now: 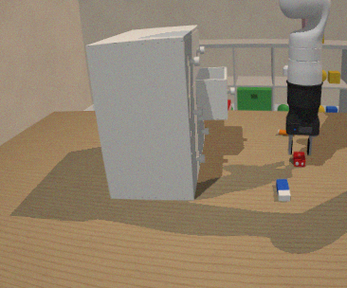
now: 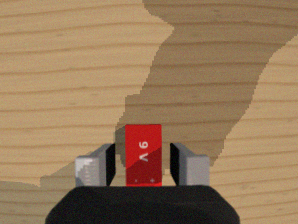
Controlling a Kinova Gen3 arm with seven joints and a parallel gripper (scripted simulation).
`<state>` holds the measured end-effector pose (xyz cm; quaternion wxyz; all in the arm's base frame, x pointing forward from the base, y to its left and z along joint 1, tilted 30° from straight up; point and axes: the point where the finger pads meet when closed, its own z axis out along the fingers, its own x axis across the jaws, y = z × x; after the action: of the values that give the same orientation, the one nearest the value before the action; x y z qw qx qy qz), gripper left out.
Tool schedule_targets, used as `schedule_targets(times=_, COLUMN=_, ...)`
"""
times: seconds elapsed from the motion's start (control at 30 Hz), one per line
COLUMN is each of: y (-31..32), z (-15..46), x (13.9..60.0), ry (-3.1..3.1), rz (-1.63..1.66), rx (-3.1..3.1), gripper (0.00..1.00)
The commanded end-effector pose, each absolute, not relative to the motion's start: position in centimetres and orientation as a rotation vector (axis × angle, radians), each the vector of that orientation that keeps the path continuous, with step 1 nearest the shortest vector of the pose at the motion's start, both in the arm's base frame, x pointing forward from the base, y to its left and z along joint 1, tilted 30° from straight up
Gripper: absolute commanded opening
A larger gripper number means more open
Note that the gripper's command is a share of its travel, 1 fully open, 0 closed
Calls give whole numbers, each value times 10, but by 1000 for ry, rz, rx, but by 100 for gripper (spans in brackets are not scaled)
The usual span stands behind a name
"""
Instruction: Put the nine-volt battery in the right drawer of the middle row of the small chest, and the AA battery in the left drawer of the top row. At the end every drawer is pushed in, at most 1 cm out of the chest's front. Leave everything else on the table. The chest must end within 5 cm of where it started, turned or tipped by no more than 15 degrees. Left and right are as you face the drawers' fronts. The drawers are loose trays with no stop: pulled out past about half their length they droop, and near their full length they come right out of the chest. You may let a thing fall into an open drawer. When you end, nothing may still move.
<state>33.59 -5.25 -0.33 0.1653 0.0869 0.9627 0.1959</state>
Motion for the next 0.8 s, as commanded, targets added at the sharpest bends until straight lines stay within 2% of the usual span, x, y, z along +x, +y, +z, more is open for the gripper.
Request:
schedule_targets(times=0.0, y=-50, z=-6, x=337, ry=2743, rz=563, rx=248, gripper=81)
schedule_targets(times=0.77, y=-44, z=-23, x=344, ry=2743, rz=563, rx=248, gripper=81)
